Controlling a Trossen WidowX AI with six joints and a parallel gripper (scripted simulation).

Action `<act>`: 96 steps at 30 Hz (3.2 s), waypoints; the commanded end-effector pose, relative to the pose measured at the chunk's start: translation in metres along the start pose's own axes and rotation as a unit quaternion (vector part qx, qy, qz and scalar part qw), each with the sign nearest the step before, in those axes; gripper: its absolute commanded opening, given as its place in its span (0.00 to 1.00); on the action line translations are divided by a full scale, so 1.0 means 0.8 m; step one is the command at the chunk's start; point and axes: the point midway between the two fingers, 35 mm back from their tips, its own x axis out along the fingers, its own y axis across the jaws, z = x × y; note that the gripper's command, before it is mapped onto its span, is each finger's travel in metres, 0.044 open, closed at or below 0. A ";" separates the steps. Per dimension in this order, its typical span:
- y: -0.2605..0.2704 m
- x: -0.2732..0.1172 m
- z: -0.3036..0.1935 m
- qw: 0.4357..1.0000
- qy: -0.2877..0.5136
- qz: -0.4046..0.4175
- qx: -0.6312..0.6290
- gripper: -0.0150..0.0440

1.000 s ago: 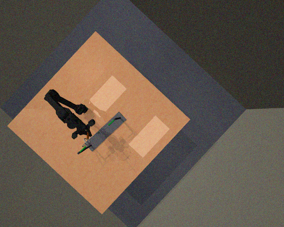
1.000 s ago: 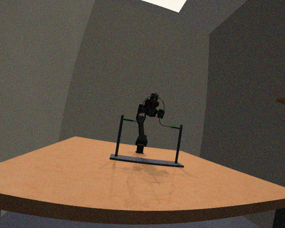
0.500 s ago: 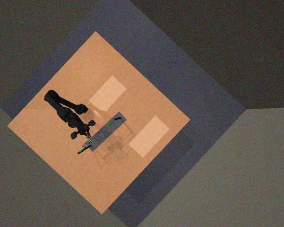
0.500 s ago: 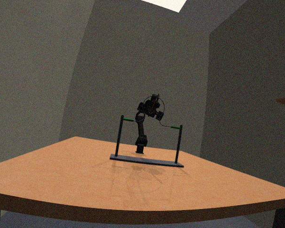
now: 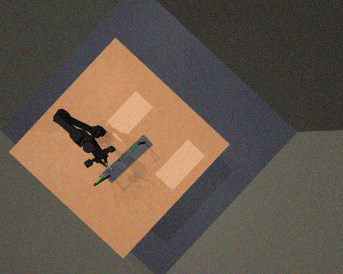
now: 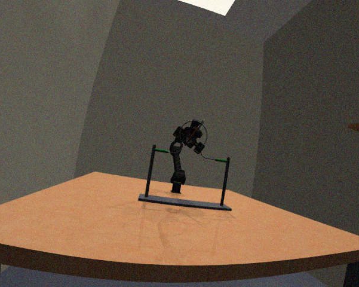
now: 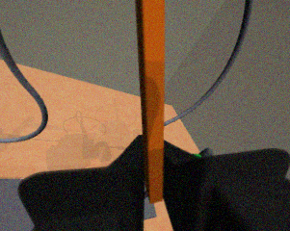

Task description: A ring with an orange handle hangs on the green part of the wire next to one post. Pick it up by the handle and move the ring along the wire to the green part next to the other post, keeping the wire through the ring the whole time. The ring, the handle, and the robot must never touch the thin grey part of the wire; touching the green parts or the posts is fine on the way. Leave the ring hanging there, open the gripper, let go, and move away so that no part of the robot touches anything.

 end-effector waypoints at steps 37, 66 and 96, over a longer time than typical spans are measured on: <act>-0.027 -0.001 0.006 0.963 -0.033 -0.128 -0.235 0.00; -0.043 -0.005 0.018 0.890 -0.053 -0.214 -0.398 0.00; -0.053 -0.013 0.035 0.778 -0.072 -0.295 -0.550 0.00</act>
